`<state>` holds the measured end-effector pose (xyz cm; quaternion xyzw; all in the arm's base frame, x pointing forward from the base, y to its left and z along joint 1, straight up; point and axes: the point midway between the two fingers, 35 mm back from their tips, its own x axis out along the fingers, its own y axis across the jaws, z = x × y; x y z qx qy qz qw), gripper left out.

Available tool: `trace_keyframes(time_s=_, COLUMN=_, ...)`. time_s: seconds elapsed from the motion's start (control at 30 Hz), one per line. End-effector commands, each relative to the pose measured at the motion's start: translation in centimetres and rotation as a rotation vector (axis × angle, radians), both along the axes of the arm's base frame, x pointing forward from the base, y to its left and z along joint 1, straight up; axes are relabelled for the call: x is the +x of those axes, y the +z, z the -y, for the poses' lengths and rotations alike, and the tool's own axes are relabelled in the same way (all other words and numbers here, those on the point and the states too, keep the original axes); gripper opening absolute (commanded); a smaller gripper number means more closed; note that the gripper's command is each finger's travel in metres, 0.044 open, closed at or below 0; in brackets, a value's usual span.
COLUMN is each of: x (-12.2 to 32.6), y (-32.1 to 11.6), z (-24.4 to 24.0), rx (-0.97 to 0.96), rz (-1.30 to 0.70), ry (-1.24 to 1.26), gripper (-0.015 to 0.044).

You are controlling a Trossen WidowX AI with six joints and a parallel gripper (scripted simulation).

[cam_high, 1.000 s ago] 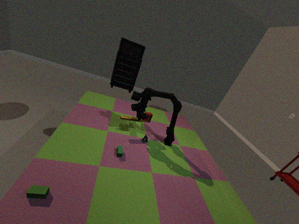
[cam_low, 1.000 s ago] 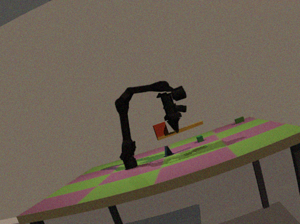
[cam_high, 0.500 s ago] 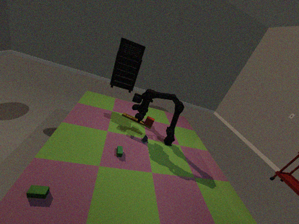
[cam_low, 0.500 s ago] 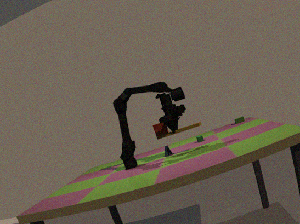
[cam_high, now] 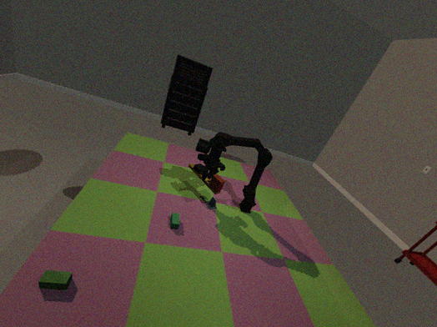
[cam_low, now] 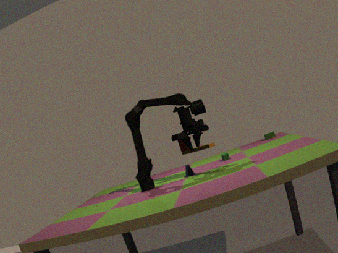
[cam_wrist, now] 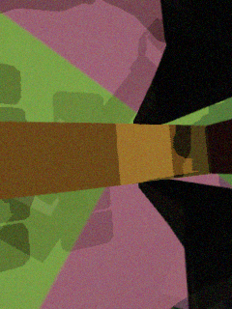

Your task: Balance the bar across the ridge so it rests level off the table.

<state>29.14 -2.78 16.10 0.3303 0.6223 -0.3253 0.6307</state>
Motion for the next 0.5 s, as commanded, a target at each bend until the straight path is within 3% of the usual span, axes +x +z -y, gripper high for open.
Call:
trace_keyframes(time_s=0.0, x=-0.4, y=0.2, z=-0.5, rx=0.0, rz=0.01, ry=-0.151, gripper=0.0)
trace_keyframes(time_s=0.47, x=-2.3, y=0.0, z=-1.8, rx=0.011, rz=0.008, ry=-0.707, gripper=0.0)
